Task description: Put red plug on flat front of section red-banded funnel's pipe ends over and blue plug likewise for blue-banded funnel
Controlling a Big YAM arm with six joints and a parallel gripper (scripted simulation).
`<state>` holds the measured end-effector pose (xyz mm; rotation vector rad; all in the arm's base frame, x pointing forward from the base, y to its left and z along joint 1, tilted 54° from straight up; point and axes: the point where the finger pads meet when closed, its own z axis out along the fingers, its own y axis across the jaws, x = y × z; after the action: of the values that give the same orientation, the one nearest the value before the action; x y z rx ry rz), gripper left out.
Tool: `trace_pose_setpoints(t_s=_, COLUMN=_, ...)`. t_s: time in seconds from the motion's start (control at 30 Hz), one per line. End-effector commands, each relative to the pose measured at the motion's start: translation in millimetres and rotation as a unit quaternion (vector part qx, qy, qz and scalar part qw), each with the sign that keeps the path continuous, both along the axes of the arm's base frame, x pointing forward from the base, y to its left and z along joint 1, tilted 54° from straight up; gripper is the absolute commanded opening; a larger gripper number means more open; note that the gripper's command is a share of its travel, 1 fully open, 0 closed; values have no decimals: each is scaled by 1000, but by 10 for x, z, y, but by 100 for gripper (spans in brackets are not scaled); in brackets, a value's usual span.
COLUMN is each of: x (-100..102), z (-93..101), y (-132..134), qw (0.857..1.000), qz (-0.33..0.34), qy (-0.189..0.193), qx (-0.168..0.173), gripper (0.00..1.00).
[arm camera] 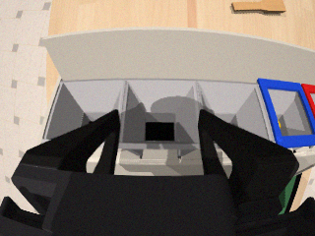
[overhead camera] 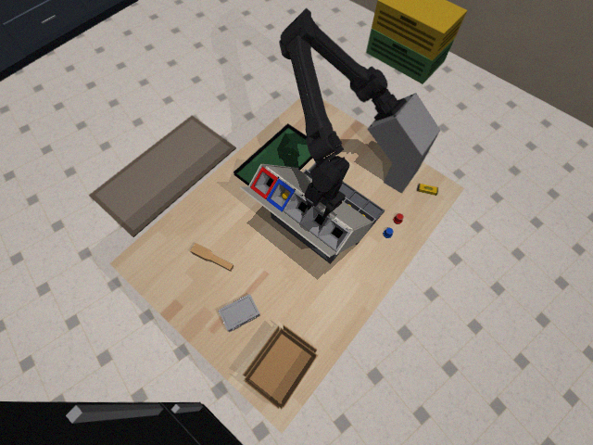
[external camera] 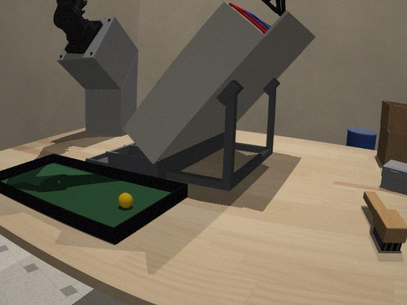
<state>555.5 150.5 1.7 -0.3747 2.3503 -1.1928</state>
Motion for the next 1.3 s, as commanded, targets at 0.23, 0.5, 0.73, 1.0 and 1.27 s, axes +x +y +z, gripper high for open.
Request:
trace_pose_setpoints(t_s=0.23, x=31, z=49, y=58, qw=1000, qz=3, qy=-8, qx=4, gripper=59)
trace_pose_setpoints(t_s=0.5, x=22, z=140, y=165, qw=1000, qz=3, qy=-8, qx=4, gripper=59)
trace_pose_setpoints(t_s=0.73, x=13, z=231, y=272, qw=1000, qz=3, qy=-8, qx=4, gripper=59)
trace_pose_setpoints(t_s=1.0, x=11, z=244, y=288, qw=1000, qz=1, qy=-8, qx=5, gripper=59)
trace_pose_setpoints(t_s=1.27, x=9, z=244, y=290, qw=1000, qz=-1, qy=-10, qx=7, gripper=59)
